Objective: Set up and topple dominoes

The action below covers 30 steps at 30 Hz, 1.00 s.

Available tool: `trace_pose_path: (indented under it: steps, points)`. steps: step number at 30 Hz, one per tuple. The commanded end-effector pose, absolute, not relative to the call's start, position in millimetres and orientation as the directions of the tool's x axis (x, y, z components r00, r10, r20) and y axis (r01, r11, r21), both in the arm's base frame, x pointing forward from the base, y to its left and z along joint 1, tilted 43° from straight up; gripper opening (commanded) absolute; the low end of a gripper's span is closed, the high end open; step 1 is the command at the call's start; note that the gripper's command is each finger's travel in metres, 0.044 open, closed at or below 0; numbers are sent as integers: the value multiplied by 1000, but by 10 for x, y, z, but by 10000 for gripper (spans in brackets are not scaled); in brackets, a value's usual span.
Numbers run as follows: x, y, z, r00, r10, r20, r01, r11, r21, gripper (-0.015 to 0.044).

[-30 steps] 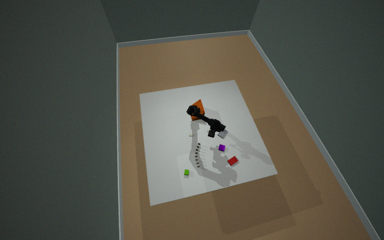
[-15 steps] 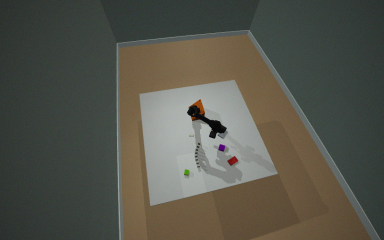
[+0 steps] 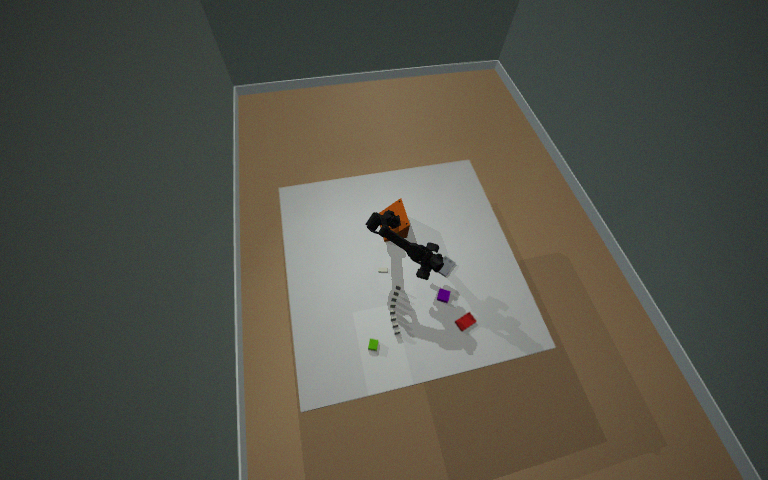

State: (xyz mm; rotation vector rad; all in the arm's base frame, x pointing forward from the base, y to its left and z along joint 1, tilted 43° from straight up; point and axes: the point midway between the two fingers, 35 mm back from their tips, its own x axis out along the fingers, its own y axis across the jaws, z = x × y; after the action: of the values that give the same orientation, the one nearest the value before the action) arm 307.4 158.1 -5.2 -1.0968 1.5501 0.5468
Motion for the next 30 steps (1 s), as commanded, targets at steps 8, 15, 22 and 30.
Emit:
trace_pose_path:
  steps: [8,15,22,30]
  points:
    - [3089,1545,-153,61,-151,-987,-865,485,-127,107]
    - [3109,1522,-186,98,-21,-995,-871,481,-96,107]
    - [3126,1498,-189,149,106,-983,-882,464,-84,107]
    - [3135,1465,-155,217,240,-946,-895,435,-95,107]
